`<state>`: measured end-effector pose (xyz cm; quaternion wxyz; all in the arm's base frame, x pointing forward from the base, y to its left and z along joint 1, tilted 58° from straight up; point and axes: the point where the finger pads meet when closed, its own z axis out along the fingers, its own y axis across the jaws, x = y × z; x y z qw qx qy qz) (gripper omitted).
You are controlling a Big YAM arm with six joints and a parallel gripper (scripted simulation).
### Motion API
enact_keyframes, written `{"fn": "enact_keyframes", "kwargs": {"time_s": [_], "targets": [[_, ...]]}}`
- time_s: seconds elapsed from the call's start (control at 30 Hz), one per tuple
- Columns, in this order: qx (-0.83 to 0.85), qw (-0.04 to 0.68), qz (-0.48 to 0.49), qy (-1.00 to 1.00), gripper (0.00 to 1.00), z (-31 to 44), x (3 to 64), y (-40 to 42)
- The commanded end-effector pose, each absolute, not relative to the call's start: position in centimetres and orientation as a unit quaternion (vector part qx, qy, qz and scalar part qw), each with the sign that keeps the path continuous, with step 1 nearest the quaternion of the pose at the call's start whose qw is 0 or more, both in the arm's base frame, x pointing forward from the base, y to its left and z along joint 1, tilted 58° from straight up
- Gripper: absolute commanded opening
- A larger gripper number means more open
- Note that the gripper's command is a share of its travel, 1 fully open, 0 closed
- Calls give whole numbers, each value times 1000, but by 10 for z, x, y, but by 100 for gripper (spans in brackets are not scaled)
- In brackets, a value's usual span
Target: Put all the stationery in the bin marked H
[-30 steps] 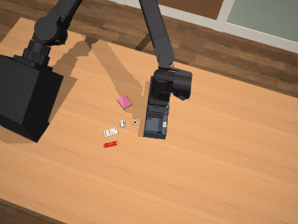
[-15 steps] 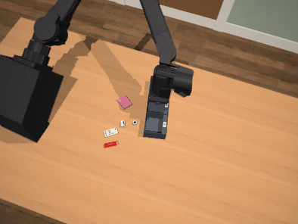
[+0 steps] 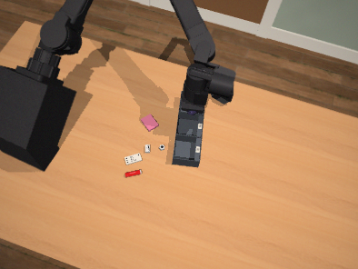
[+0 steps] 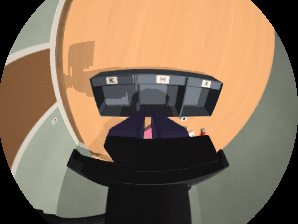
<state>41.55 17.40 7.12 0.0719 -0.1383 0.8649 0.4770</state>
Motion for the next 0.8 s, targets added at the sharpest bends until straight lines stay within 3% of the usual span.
{"fn": "enact_keyframes", "kwargs": {"time_s": [0.0,0.33,0.77], "targets": [[-139,69,477,865,9,87,408,185],[-140,70,477,865,9,126,393,210],[-137,79,477,865,9,125,402,203]]}}
